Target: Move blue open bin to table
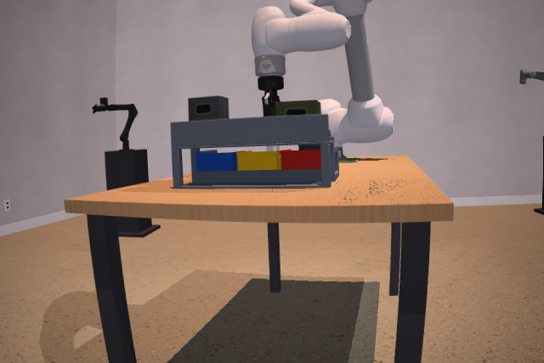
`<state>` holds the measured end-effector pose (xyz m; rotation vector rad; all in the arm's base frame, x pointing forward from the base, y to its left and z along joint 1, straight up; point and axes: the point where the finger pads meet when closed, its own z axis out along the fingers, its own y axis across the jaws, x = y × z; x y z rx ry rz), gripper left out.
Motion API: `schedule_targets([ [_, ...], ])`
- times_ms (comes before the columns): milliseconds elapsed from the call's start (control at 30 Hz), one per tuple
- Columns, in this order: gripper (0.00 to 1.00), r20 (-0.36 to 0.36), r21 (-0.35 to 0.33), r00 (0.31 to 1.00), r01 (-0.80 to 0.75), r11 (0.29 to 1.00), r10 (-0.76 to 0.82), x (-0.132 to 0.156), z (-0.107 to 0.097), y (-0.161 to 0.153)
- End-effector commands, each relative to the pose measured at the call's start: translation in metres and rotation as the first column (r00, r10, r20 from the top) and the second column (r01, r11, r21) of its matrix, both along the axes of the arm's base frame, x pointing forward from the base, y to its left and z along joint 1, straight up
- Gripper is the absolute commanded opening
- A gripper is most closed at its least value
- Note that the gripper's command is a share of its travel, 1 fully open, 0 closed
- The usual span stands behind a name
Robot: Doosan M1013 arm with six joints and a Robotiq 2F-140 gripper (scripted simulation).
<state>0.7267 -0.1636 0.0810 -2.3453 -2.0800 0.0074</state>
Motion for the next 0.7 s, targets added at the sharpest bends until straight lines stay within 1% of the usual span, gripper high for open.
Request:
schedule_targets([
  [0,0.28,0.000,0.000,1.000,0.000,1.000,0.000,0.0000,0.0006,0.0000],
  [400,0.28,0.000,0.000,1.000,0.000,1.000,0.000,0.0000,0.0006,0.0000],
  [433,0.00,0.000,0.000,1.000,0.000,1.000,0.000,0.0000,0.0006,0.0000],
  [667,0.00,0.000,0.000,1.000,0.000,1.000,0.000,0.0000,0.0006,0.0000],
])
